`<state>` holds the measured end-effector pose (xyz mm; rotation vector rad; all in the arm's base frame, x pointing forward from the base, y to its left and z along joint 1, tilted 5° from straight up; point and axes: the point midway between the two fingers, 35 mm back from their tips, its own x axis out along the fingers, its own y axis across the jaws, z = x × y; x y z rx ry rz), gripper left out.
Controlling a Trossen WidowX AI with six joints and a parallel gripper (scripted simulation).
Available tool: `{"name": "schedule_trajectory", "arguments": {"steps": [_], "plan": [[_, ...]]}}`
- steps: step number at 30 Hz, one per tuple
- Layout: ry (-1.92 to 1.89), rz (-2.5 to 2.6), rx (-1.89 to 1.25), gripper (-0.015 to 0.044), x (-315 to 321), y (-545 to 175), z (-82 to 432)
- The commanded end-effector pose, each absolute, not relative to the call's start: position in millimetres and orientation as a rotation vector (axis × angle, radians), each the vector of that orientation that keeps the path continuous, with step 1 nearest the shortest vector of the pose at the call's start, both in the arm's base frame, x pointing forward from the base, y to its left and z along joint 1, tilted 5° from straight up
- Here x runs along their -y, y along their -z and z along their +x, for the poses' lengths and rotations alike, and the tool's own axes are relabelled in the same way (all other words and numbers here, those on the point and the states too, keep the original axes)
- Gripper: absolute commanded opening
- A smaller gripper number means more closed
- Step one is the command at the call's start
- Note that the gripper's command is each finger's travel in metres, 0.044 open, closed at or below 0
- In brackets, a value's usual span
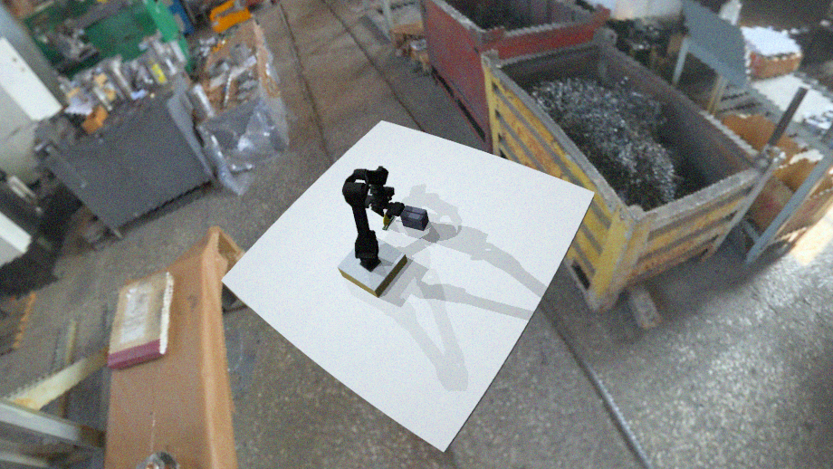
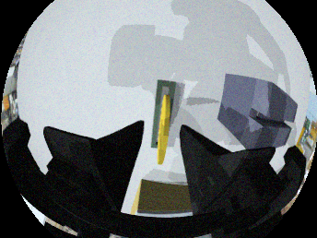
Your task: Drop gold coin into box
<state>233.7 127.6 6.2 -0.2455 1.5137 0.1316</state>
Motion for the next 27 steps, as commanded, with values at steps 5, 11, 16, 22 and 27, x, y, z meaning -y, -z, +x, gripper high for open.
{"name": "schedule_trajectory", "arguments": {"steps": [5, 11, 16, 22, 27], "plan": [[-0.136, -0.246, -1.522, 0.0161, -126, 8, 232], [-0.136, -0.247, -1.522, 0.0161, -125, 17, 231], [-0.136, -0.247, -1.522, 0.0108, -124, 19, 231], [-0.136, -0.247, -1.522, 0.0000, -124, 19, 231], [-0.136, -0.247, -1.522, 0.0000, -124, 19, 231]]}}
